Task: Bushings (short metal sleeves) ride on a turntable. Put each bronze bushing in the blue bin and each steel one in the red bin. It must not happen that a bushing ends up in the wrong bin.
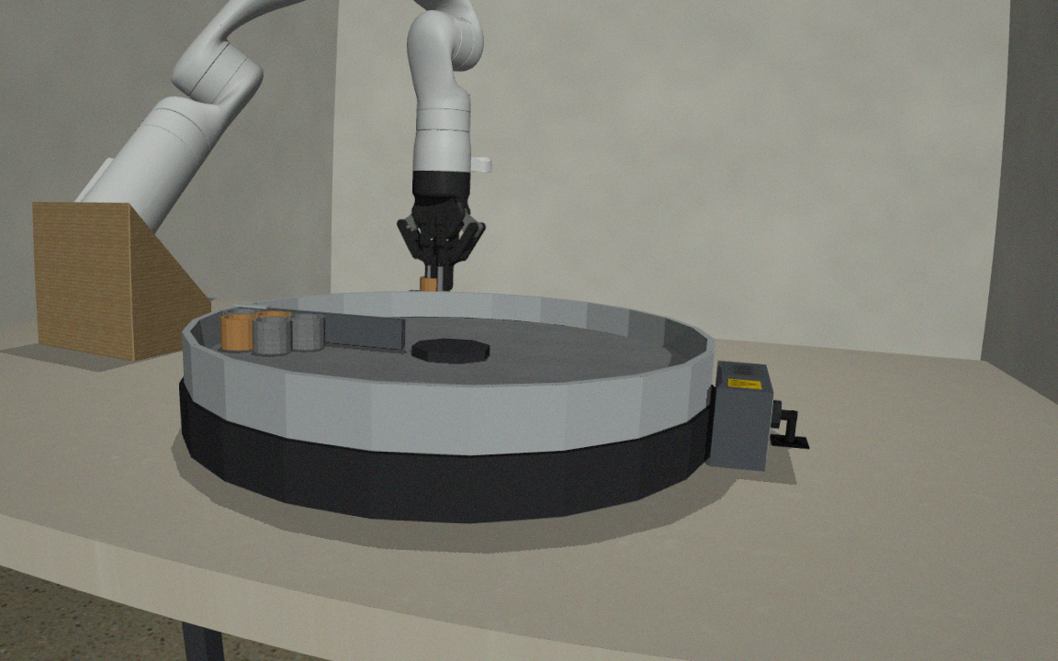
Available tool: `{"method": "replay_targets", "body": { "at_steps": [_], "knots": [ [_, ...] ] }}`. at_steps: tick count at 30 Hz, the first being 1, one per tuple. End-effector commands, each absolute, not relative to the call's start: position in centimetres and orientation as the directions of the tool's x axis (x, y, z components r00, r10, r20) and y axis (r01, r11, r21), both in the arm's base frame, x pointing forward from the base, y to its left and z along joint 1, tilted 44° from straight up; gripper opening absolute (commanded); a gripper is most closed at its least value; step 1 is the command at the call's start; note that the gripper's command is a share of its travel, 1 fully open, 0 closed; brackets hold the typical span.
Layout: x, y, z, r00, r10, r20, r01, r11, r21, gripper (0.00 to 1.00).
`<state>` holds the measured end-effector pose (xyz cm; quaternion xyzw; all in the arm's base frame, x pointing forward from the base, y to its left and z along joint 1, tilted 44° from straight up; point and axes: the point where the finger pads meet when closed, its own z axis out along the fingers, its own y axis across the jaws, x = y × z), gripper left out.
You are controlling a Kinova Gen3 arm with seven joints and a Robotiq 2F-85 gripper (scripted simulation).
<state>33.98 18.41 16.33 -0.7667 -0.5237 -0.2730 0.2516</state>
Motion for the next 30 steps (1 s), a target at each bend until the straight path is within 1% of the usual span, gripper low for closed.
{"method": "replay_targets", "body": {
  "at_steps": [1, 30],
  "knots": [
    [33.92, 18.75, 16.11, 0.301, 0.665, 0.683, 0.942, -0.321, -0.103, 0.00],
    [34.11, 19.65, 15.16, 0.301, 0.665, 0.683, 0.942, -0.320, -0.103, 0.00]
  ]
}}
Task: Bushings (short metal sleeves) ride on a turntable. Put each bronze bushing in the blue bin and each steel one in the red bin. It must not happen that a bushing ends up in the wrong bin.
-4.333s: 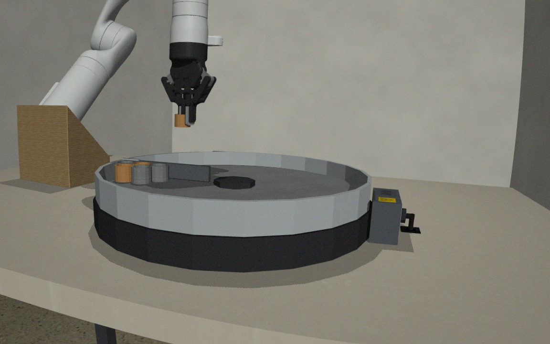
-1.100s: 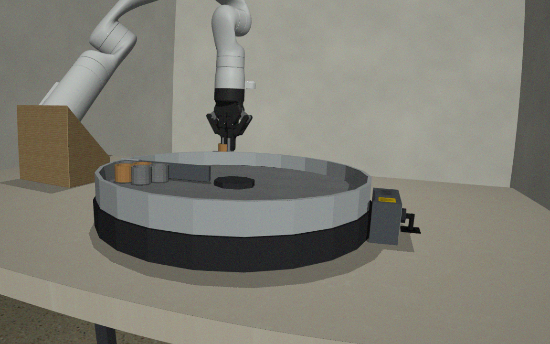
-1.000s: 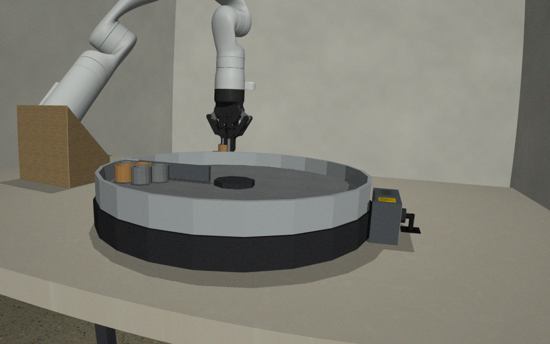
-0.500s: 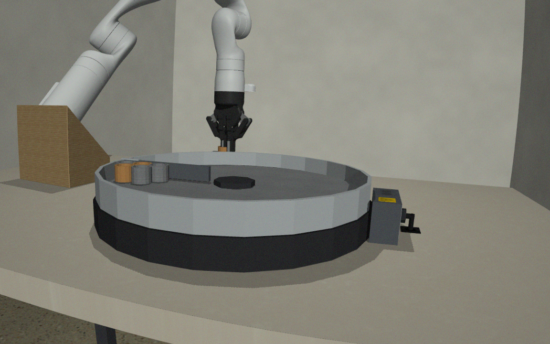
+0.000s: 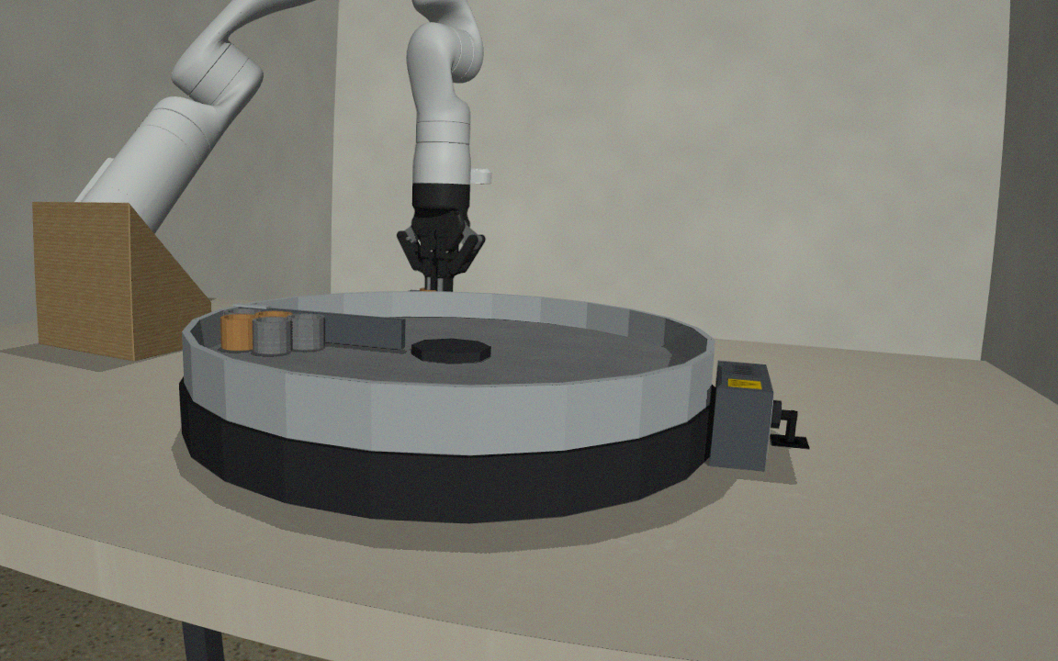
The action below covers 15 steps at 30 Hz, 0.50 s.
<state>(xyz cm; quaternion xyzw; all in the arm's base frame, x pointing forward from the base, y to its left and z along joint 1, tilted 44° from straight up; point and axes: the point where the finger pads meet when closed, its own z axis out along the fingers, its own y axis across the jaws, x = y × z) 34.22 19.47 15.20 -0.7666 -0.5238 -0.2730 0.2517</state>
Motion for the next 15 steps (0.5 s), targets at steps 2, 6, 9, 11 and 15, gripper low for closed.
{"method": "replay_targets", "body": {
  "at_steps": [2, 6, 9, 11, 15],
  "knots": [
    [34.11, 19.65, 15.16, 0.301, 0.665, 0.683, 0.942, -0.320, -0.103, 0.00],
    [34.11, 19.65, 15.16, 0.301, 0.665, 0.683, 0.942, -0.320, -0.103, 0.00],
    [34.16, 19.79, 14.99, 0.301, 0.665, 0.683, 0.942, -0.321, -0.103, 0.00],
    [34.20, 19.96, 14.82, 0.301, 0.665, 0.683, 0.942, -0.321, -0.103, 0.00],
    [34.21, 20.04, 14.73, 0.301, 0.665, 0.683, 0.942, -0.321, -0.103, 0.00]
  ]
}}
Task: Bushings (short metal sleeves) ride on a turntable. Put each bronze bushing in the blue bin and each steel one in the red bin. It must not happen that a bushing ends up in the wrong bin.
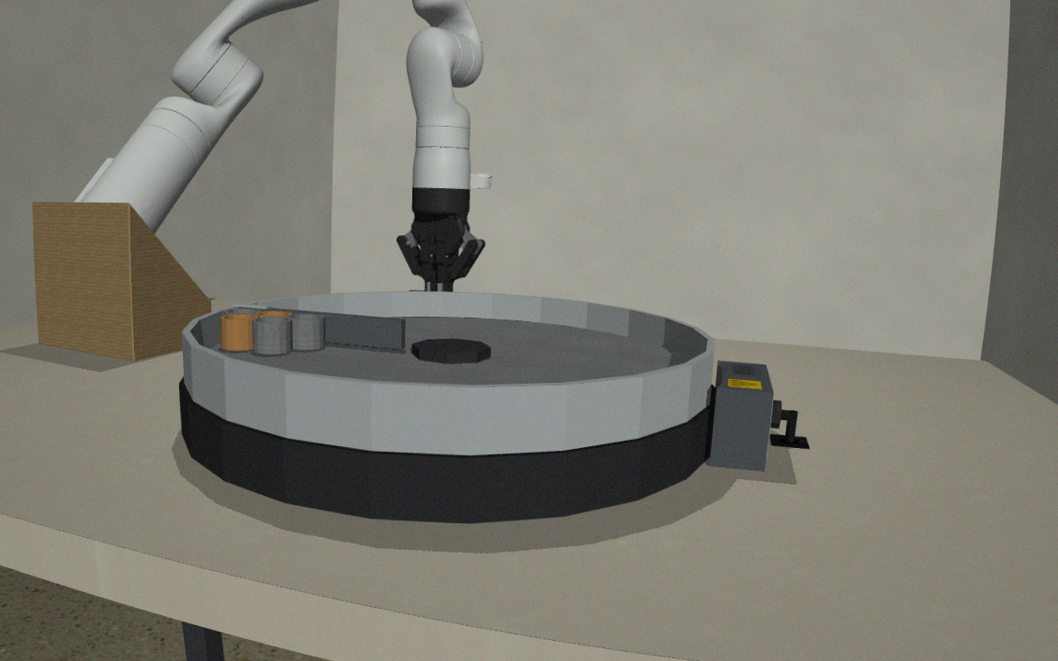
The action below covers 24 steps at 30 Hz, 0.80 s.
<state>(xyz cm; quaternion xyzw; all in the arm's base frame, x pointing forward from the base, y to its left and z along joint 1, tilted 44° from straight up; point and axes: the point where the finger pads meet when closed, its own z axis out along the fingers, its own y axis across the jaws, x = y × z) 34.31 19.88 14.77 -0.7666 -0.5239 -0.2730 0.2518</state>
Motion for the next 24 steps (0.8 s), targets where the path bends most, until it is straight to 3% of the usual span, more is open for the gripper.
{"method": "replay_targets", "body": {
  "at_steps": [1, 24],
  "knots": [
    [34.23, 20.13, 14.64, 0.301, 0.665, 0.683, 0.942, -0.321, -0.103, 0.00],
    [34.39, 20.85, 13.86, 0.301, 0.665, 0.683, 0.942, -0.321, -0.103, 0.00]
  ]
}}
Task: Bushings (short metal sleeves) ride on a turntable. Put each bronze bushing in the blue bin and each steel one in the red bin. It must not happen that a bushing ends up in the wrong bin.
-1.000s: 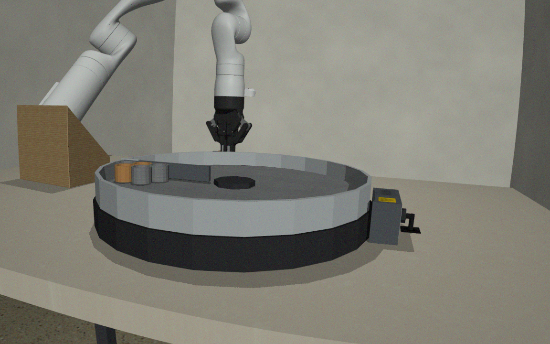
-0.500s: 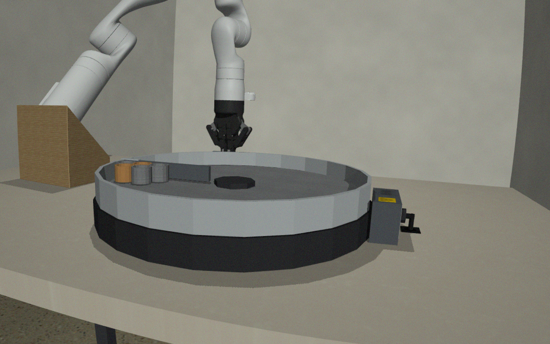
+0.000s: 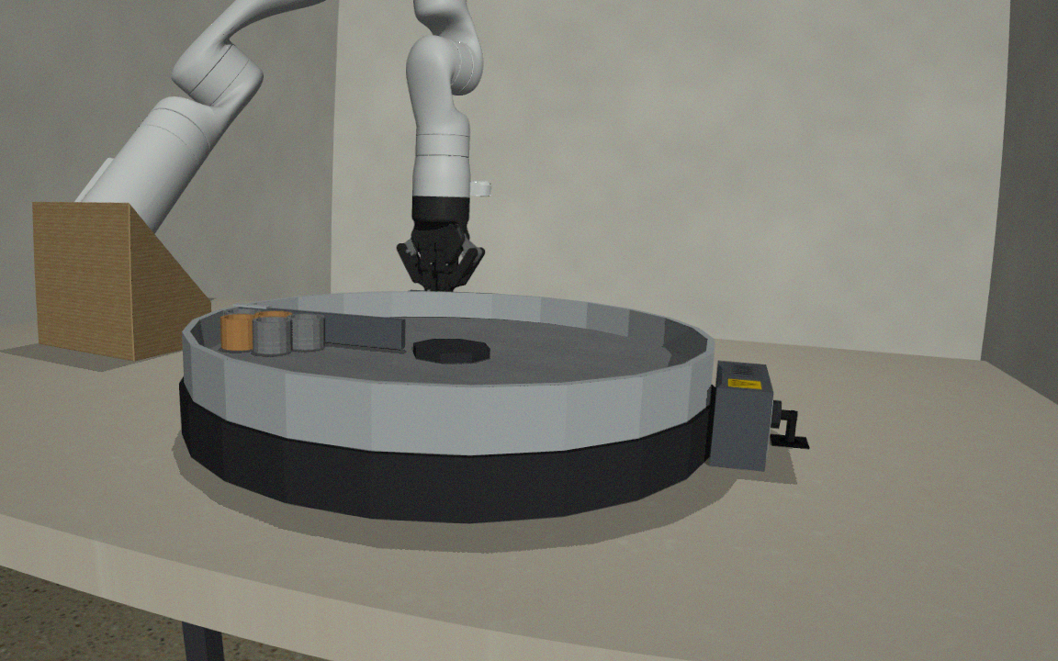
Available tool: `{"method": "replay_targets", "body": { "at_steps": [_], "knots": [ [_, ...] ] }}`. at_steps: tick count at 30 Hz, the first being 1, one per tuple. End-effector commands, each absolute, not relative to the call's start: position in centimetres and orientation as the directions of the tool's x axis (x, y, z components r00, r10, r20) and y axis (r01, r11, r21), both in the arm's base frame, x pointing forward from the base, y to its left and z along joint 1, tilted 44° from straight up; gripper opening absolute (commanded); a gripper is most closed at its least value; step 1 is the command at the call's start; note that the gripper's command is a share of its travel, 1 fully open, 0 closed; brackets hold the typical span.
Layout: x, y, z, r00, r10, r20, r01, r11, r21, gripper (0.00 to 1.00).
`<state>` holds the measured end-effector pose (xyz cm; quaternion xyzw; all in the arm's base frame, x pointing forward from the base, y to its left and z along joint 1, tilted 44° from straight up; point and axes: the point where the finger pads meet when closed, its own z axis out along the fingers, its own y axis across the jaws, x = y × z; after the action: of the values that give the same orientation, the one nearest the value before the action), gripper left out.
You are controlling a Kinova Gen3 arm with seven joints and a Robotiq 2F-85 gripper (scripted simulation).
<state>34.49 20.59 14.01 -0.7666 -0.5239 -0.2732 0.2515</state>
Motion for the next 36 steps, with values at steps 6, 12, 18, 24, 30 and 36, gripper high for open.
{"method": "replay_targets", "body": {
  "at_steps": [6, 12, 18, 24, 30, 36],
  "knots": [
    [34.44, 21.10, 13.60, 0.301, 0.665, 0.683, 0.942, -0.321, -0.103, 0.00],
    [34.47, 21.27, 13.42, 0.301, 0.665, 0.683, 0.942, -0.320, -0.103, 0.00],
    [34.47, 21.27, 13.42, 0.301, 0.665, 0.683, 0.942, -0.320, -0.103, 0.00],
    [34.49, 21.26, 13.42, 0.301, 0.665, 0.683, 0.942, -0.320, -0.103, 0.00],
    [34.50, 21.25, 13.42, 0.301, 0.665, 0.683, 0.942, -0.321, -0.103, 0.16],
    [34.50, 21.25, 13.42, 0.301, 0.665, 0.683, 0.942, -0.321, -0.103, 0.16]
  ]
}}
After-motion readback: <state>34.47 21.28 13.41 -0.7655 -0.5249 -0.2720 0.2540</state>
